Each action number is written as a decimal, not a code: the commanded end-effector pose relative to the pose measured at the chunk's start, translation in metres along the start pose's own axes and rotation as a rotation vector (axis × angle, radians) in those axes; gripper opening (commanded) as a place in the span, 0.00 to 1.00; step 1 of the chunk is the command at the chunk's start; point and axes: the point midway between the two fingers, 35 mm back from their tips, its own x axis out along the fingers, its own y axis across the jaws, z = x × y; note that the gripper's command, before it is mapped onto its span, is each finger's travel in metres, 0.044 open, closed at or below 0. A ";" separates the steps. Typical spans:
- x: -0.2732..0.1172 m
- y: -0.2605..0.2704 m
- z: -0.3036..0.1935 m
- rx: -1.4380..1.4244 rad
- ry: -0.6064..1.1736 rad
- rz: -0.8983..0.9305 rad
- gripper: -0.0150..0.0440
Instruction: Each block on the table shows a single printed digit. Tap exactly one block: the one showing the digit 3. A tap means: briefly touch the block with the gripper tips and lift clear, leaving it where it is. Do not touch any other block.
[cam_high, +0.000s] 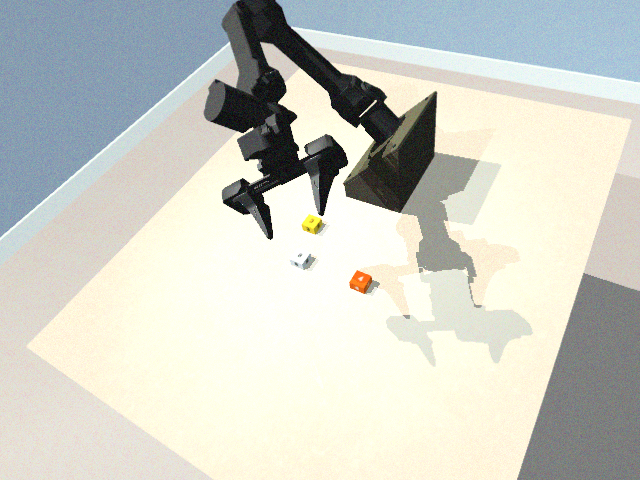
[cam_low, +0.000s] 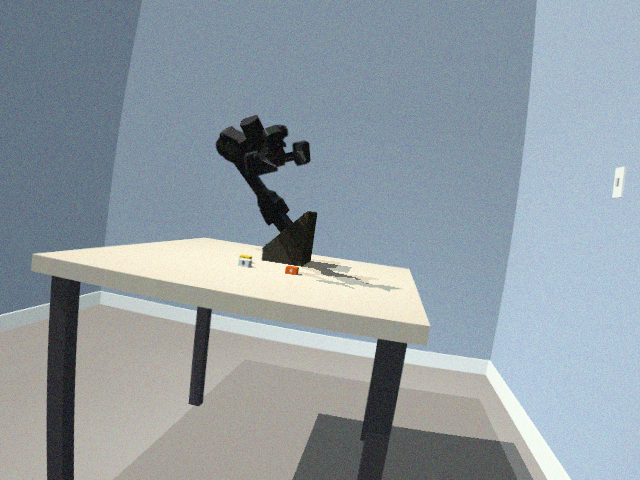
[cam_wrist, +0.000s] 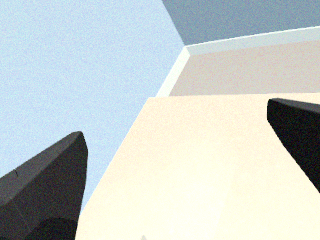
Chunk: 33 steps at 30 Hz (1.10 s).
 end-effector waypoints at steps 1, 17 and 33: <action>-0.025 -0.014 -0.081 0.225 0.421 -0.149 0.93; -0.137 -0.045 -0.176 0.323 1.016 -0.580 0.93; -0.171 -0.056 -0.184 0.288 1.120 -0.705 0.93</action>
